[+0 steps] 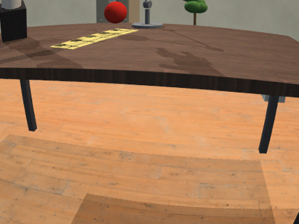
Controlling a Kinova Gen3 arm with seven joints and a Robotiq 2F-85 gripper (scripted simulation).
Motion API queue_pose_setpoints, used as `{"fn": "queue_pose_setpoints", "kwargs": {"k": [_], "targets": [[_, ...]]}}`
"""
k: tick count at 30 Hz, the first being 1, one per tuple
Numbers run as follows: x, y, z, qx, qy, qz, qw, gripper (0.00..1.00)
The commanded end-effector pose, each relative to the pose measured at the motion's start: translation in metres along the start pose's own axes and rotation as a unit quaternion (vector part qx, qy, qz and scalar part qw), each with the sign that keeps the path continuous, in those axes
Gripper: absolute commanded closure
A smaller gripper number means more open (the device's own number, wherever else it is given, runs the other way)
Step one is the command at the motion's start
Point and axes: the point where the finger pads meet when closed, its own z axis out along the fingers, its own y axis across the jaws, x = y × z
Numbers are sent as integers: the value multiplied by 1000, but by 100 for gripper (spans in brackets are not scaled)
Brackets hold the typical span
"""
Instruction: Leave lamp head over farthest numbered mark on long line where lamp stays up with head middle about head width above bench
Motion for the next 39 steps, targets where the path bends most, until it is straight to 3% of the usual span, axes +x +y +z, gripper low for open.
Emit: {"fn": "queue_pose_setpoints", "kwargs": {"k": [1, 39], "targets": [[-10, 5, 9, -5, -2, -11, 1000, 0], [-5, -2, 92, 5, 2, -9, 1000, 0]]}}
